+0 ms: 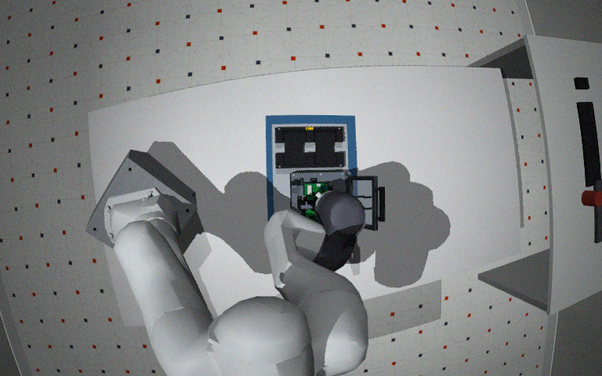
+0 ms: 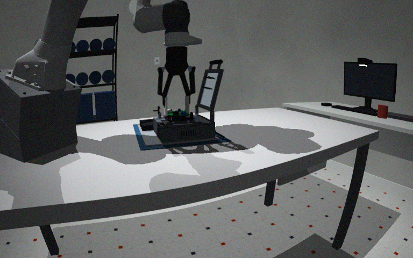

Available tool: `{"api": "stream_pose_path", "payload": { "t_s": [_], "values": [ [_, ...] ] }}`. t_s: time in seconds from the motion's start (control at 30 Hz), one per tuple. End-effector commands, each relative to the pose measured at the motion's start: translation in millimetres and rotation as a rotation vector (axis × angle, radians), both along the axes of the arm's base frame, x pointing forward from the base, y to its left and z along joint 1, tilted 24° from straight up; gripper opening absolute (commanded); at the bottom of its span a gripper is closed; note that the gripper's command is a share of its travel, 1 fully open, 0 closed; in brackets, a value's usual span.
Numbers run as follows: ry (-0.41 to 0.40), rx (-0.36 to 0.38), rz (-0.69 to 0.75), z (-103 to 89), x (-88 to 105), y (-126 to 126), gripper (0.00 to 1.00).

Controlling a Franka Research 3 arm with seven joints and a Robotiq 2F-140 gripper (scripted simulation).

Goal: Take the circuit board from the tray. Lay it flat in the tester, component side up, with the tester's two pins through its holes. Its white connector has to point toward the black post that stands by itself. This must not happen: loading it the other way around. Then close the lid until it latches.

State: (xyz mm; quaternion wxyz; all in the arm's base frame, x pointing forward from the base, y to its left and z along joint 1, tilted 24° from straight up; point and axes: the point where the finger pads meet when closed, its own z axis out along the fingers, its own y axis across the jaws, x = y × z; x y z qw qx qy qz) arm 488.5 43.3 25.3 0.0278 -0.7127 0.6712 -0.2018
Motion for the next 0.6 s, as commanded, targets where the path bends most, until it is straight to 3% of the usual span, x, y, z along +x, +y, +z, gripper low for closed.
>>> {"api": "stream_pose_path", "payload": {
  "t_s": [0.0, 0.57],
  "values": [
    [-0.002, 0.002, -0.003, 0.2, 1.1, -1.0, 0.46],
    [-0.002, 0.002, -0.003, -1.6, 1.8, -1.4, 0.46]
  ]
}}
